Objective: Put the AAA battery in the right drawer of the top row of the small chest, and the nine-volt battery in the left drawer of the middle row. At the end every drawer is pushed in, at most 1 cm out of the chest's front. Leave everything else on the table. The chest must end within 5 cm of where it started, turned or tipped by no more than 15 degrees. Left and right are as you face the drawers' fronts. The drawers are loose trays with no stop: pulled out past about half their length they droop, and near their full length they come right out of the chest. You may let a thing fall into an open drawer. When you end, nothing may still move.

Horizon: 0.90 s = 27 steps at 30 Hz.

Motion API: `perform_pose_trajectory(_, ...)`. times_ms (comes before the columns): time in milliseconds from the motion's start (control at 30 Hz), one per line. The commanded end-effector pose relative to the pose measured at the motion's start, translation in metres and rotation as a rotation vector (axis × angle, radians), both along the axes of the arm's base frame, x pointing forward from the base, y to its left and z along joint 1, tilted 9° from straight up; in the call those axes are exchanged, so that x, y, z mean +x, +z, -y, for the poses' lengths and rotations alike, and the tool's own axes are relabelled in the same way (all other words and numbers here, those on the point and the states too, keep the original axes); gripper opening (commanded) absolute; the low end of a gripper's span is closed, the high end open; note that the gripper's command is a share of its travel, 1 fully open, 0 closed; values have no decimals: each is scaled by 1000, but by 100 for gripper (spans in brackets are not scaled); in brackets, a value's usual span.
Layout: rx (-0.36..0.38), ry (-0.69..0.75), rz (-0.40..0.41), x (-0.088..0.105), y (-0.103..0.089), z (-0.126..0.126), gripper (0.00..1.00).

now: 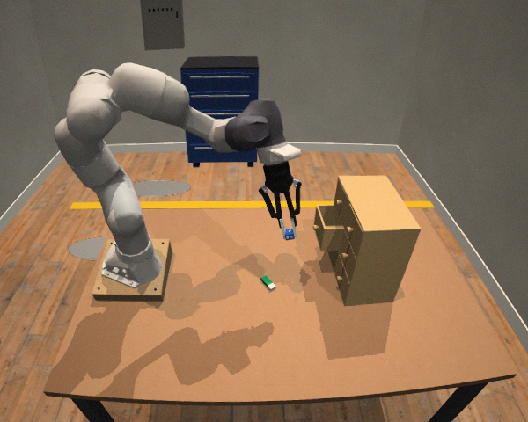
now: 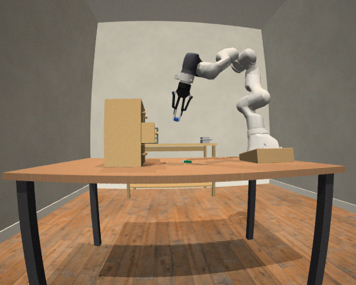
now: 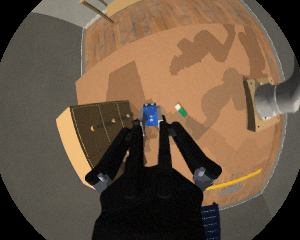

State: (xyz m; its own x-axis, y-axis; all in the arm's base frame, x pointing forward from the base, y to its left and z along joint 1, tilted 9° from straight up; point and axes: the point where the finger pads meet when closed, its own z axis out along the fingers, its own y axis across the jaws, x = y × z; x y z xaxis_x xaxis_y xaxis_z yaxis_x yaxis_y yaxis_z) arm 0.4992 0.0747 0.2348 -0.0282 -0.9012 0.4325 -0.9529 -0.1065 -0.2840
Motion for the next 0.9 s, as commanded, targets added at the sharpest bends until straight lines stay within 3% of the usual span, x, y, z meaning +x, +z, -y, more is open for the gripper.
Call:
perform_pose_trajectory(0,-68,169,-57,4,3,2,14)
perform_pose_trajectory(33,-68,169,-57,4,3,2,14)
perform_pose_trajectory(67,-128,279,-87,6,6,8,14)
perform_pose_trajectory(100,-138,302,-95,6,6,8,14)
perform_pose_trajectory(233,-138,302,-95,6,6,8,14)
perform_pose_trajectory(267,-199,411,-127,8,8,14,14)
perform_pose_trajectory(300,-212,438,-136,8,8,14,14)
perform_pose_trajectory(433,-212,438,-136,8,8,14,14)
perform_pose_trajectory(467,-274,543,-169,10,10,19,14)
perform_pose_trajectory(500,-287,570,-178,10,10,19,14)
perform_pose_trajectory(633,-290,575,-180,10,10,19,14)
perform_pose_trajectory(667,-352,676,-214,12,12,23,14)
perform_pose_trajectory(700,-366,702,-223,12,12,23,14)
perform_pose_trajectory(833,-371,712,-227,12,12,23,14)
perform_pose_trajectory(867,-433,809,-261,14,14,27,14)
